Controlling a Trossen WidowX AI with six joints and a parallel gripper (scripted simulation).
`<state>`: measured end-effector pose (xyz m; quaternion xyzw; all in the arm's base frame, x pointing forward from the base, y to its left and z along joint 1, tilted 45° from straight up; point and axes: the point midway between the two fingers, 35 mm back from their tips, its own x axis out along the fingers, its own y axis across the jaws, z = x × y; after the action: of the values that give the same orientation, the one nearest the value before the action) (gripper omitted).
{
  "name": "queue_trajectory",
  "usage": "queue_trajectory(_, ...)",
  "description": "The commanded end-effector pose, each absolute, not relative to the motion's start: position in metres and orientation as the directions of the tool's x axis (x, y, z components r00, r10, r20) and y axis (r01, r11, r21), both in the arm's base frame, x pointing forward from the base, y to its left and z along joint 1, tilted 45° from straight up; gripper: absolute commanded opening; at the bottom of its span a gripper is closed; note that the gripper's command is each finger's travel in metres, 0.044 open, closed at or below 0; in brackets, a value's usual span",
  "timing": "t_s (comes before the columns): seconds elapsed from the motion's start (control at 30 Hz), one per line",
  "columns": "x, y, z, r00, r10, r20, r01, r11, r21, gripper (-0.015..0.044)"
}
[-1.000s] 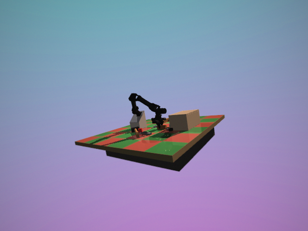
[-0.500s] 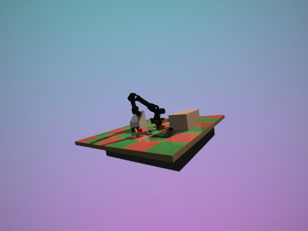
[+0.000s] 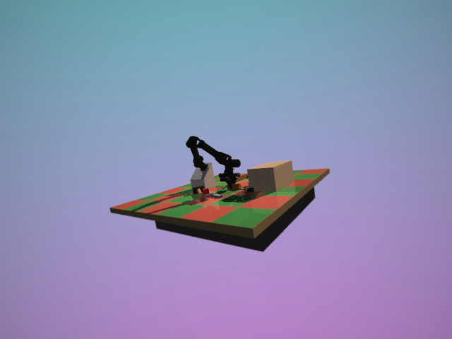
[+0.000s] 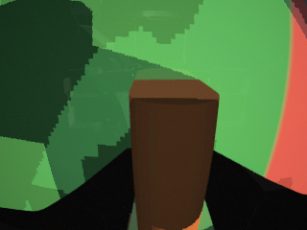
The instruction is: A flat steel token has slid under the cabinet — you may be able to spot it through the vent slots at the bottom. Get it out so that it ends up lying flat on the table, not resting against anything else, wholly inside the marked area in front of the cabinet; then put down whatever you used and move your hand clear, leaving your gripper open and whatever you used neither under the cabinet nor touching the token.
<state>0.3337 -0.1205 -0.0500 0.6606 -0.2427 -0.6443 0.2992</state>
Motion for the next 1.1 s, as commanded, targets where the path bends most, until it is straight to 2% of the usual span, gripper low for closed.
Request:
queue_trajectory(0.0, 0.325, -0.121, -0.051, 0.045, -0.706, -0.707, 0.074, -0.704, 0.707, 0.0)
queue_trajectory(1.07, 0.292, -0.127, -0.049, 0.044, -0.706, -0.707, 0.076, -0.703, 0.707, 0.0)
